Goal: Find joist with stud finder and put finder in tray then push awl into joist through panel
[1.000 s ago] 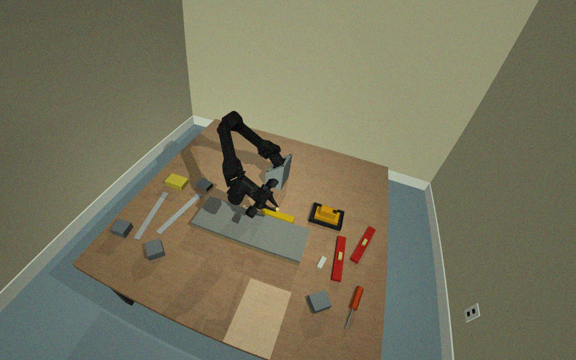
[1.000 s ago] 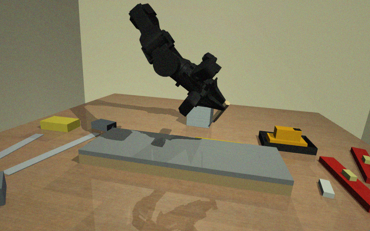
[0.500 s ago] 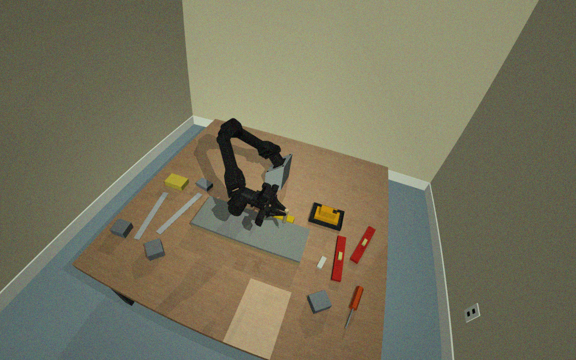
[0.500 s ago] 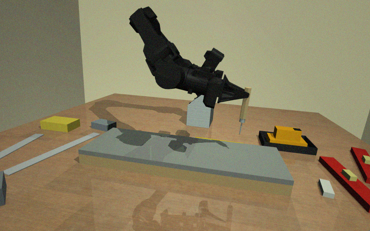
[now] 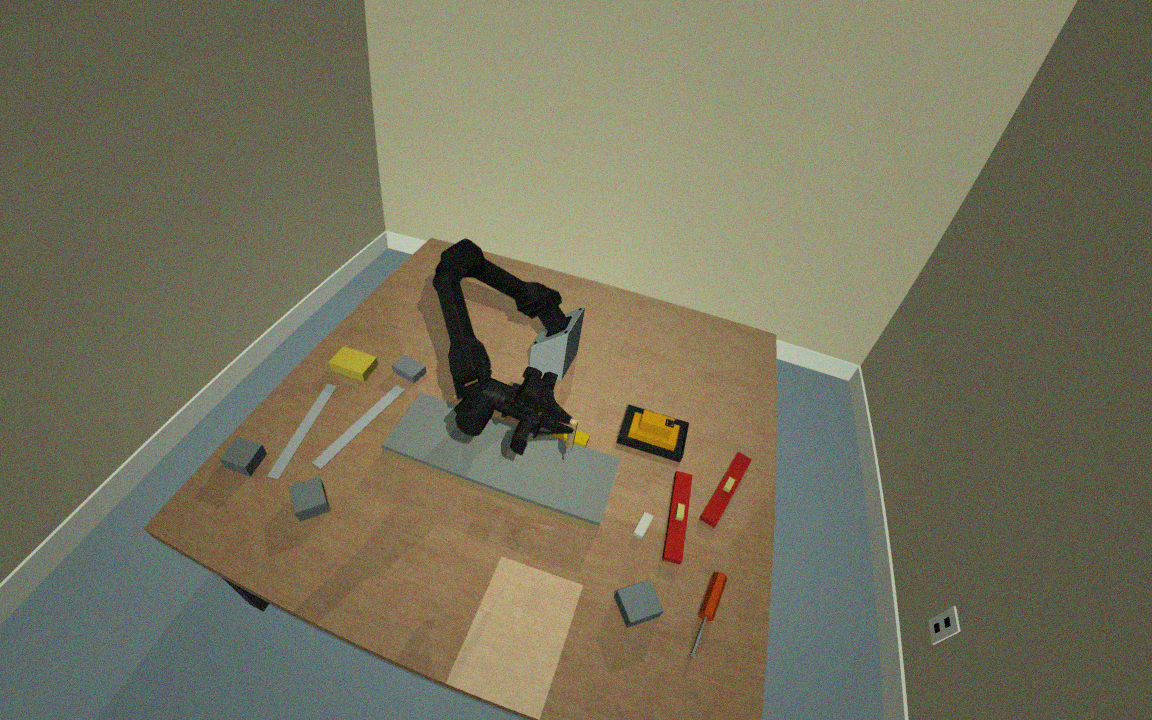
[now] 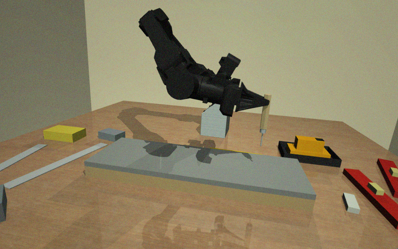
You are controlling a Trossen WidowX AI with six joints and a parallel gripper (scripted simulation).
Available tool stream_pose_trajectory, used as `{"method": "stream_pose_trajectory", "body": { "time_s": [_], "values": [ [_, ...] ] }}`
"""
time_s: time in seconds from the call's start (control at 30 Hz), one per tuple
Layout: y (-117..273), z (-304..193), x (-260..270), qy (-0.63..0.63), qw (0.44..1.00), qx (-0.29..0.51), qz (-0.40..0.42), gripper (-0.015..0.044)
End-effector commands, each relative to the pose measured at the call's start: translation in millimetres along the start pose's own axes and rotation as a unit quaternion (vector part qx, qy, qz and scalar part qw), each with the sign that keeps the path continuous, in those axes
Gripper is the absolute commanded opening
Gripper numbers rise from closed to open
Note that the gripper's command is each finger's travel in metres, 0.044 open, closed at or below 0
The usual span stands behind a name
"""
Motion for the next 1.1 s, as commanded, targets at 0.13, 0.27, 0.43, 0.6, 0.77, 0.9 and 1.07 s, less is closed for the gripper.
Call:
{"method": "stream_pose_trajectory", "body": {
  "time_s": [0.13, 0.27, 0.43, 0.6, 0.77, 0.9, 1.07],
  "values": [
    [-3, -10, -2, 0.0, 1.0, -0.003, 0.003, 0.0],
    [-3, -14, -3, 0.0, 1.0, -0.003, 0.003, 0.0],
    [-4, -20, -5, 0.0, 1.0, -0.003, 0.003, 0.0],
    [-5, -25, -6, 0.0, 1.0, -0.003, 0.003, 0.0],
    [-6, -31, -7, 0.0, 1.0, -0.003, 0.003, 0.0],
    [-6, -36, -8, 0.0, 1.0, -0.003, 0.003, 0.0],
    [-6, -39, -9, 0.0, 1.0, -0.003, 0.003, 0.0]
  ]
}}
Point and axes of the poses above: the point midway between the two fingers, 35 mm back from their tips, its own y axis back along the fingers, its own x axis across the jaws, z = x × y, the point moved 8 cm from there along y, back along the fingers, and after that the axes turned 13 degrees about -y, right-handed, at the moved point
